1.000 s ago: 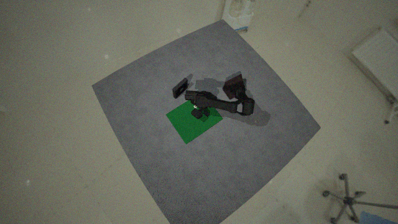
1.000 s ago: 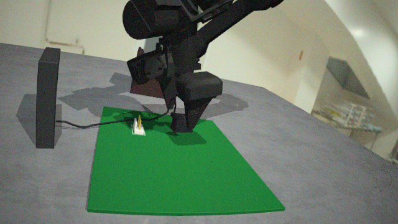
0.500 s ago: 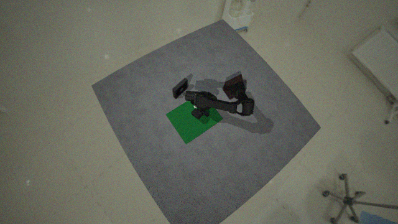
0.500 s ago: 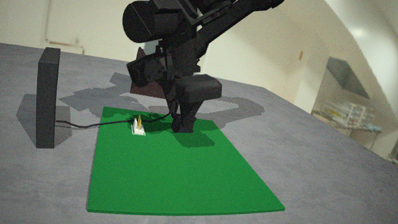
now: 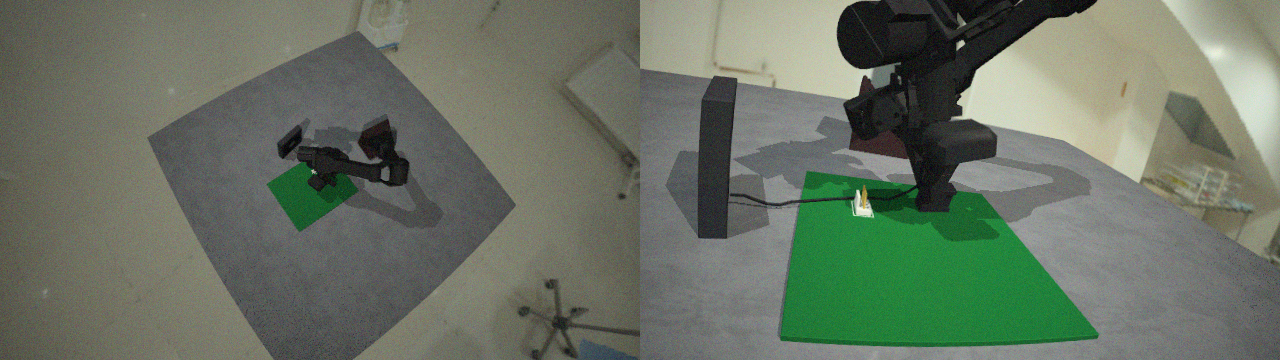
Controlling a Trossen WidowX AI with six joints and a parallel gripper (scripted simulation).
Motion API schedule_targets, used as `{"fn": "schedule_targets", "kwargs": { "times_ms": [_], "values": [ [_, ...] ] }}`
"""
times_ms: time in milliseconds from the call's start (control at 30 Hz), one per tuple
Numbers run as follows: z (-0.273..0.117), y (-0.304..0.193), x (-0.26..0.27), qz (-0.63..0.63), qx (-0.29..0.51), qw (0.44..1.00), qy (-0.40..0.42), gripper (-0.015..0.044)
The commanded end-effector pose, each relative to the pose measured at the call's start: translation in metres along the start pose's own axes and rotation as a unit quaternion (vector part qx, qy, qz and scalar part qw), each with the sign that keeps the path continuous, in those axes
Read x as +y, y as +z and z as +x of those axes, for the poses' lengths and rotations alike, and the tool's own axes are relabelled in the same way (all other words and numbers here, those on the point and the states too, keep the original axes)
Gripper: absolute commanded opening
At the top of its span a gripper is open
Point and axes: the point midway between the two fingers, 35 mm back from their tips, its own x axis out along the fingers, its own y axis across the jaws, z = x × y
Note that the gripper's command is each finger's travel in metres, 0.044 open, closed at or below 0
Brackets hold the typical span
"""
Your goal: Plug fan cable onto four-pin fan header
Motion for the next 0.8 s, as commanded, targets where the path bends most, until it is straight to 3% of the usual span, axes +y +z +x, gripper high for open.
{"fn": "schedule_targets", "kwargs": {
  "times_ms": [0, 233, 333, 767],
  "values": [
    [0.000, 0.000, 0.000, 0.000, 0.000, 1.000, 0.000, 0.0123],
    [0.000, 0.000, 0.000, 0.000, 0.000, 1.000, 0.000, 0.0076],
    [-0.005, -0.001, 0.000, 0.000, 0.000, 1.000, 0.000, 0.0000],
    [-0.044, -0.009, 0.002, 0.002, -0.002, 1.000, 0.000, 0.0000]
  ]
}}
